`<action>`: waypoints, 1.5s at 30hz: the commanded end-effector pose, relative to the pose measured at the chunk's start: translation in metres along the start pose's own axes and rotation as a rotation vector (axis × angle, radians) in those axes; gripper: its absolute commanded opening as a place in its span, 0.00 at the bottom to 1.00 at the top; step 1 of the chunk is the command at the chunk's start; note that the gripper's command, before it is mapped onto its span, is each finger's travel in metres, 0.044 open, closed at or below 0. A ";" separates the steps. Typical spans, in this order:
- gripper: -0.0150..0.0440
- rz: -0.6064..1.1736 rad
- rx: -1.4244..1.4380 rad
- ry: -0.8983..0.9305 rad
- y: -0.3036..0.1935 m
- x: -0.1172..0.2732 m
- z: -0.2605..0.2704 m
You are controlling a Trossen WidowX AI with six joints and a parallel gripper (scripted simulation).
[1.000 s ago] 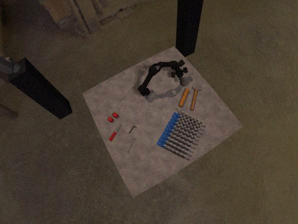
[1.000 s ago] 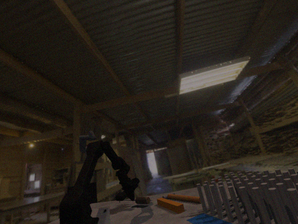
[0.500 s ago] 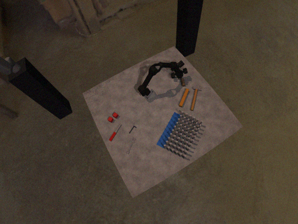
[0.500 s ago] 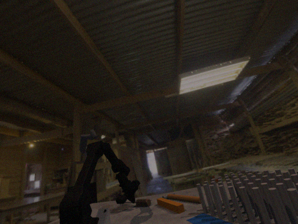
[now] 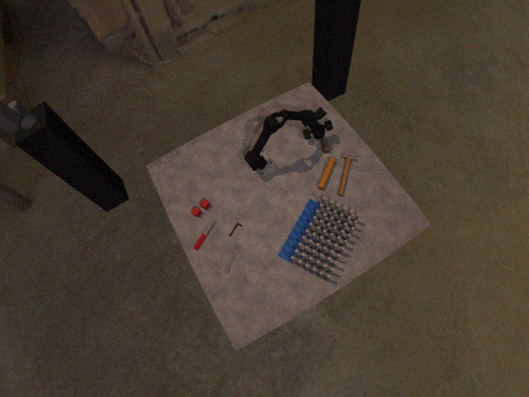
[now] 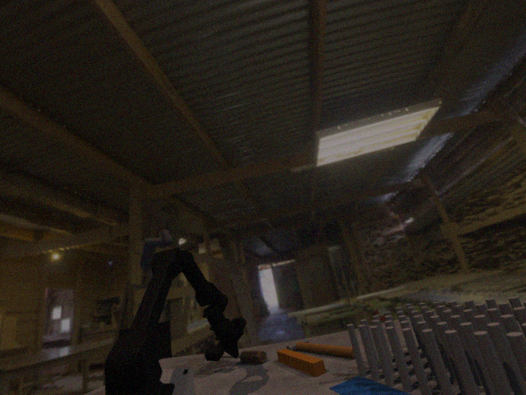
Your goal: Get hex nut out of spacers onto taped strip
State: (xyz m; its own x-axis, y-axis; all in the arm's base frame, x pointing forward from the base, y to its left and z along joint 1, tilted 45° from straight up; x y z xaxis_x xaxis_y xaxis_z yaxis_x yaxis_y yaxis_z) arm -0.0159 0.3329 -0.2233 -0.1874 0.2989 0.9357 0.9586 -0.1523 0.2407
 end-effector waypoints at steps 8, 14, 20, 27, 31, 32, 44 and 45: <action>0.25 -0.001 0.000 0.013 0.000 -0.003 -0.006; 0.25 -0.002 0.001 0.027 0.000 -0.003 -0.007; 0.25 -0.003 0.001 0.041 0.000 -0.003 -0.008; 0.30 -0.004 0.001 0.059 -0.001 -0.001 -0.005; 0.48 -0.004 0.001 0.059 -0.001 -0.001 -0.005; 0.52 -0.004 0.001 0.059 -0.001 -0.001 -0.005; 1.00 -0.005 0.000 0.060 -0.001 0.002 -0.003; 1.00 -0.005 0.000 0.063 0.000 0.009 0.001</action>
State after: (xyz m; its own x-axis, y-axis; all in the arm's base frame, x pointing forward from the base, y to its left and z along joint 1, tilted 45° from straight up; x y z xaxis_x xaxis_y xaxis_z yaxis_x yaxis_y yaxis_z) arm -0.0171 0.3332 -0.2213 -0.2122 0.2280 0.9503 0.9560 -0.1530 0.2502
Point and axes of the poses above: the point midway between the two fingers, 35 mm back from their tips, its own x axis back along the fingers, its own z axis across the jaws, y = z × x, the point moved 8 cm from there along x, back along the fingers, and after that the axes turned 8 degrees about x, right-handed, at the moved point
